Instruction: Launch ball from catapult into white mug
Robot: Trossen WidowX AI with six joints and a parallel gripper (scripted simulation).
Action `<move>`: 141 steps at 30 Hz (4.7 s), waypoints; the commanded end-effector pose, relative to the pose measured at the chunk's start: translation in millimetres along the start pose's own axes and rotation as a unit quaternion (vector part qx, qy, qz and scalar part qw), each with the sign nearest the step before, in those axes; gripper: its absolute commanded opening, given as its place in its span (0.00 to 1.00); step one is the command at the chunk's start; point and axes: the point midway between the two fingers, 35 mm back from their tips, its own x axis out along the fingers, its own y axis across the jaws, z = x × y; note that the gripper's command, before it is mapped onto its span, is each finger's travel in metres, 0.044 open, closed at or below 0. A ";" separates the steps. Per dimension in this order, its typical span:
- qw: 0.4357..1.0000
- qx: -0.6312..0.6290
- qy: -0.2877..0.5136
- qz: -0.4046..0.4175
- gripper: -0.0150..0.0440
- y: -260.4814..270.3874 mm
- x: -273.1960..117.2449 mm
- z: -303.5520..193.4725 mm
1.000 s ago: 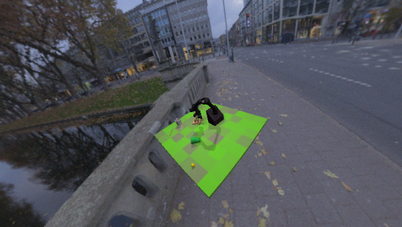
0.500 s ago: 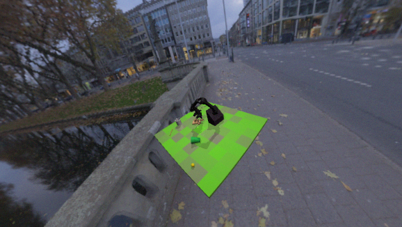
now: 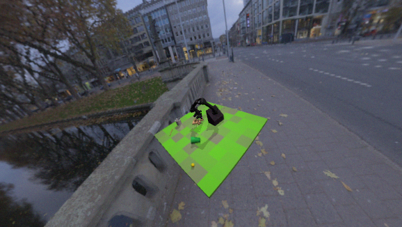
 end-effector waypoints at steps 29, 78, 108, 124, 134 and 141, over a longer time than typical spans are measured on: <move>1.000 0.002 -0.002 0.000 0.92 -0.5 -62.3 -15.9; 0.839 -0.072 -0.539 -0.014 1.00 -15.7 -288.1 232.1; 0.839 -0.072 -0.539 -0.014 0.25 -15.7 -288.1 232.1; 0.850 -0.098 -0.515 -0.045 0.25 -2.8 -272.2 227.5; 0.872 -0.180 -0.435 -0.132 0.25 29.7 -225.1 206.9; 0.877 -0.242 -0.370 -0.188 0.25 47.9 -191.9 186.2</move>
